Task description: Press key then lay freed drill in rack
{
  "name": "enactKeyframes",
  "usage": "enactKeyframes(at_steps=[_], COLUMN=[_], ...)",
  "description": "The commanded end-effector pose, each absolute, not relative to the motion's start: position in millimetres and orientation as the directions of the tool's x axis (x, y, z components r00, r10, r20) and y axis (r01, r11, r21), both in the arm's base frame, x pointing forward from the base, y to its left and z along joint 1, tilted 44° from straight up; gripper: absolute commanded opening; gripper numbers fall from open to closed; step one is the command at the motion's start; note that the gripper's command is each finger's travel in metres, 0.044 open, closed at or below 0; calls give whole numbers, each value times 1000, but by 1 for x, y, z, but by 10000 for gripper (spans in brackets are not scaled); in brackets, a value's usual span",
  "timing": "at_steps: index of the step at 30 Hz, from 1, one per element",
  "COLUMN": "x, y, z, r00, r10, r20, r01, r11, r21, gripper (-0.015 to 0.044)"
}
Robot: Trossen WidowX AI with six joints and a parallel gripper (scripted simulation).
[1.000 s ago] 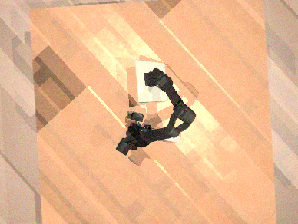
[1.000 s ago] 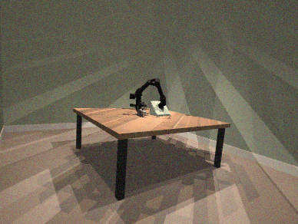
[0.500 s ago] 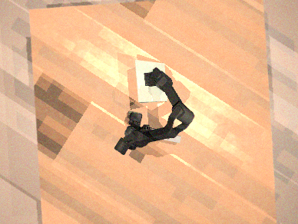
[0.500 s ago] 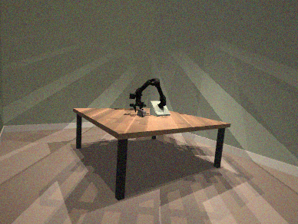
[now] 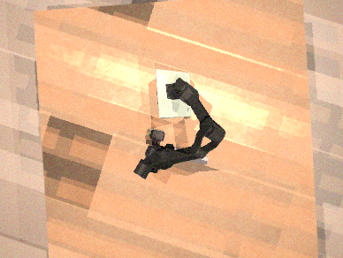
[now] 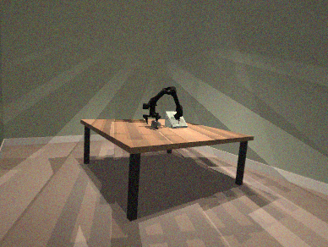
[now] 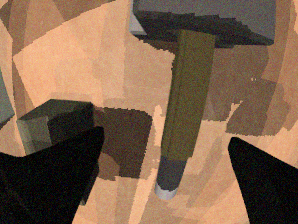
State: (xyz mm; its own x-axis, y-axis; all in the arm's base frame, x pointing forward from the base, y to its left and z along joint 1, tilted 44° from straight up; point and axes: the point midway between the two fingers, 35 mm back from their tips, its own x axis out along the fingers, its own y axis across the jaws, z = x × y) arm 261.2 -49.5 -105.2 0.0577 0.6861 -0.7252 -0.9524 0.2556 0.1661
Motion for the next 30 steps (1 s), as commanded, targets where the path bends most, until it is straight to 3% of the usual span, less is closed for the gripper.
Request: enactKeyframes(at_steps=[1, 16, 30], x=[262, 263, 264], y=[-47, -40, -42], z=[-104, -101, -102], r00=[60, 60, 59], r10=[688, 688, 686], r20=[-723, -723, -725], r01=[-950, -950, -953], r11=[261, 261, 256], r21=[170, 170, 165], gripper=[440, 440, 72])
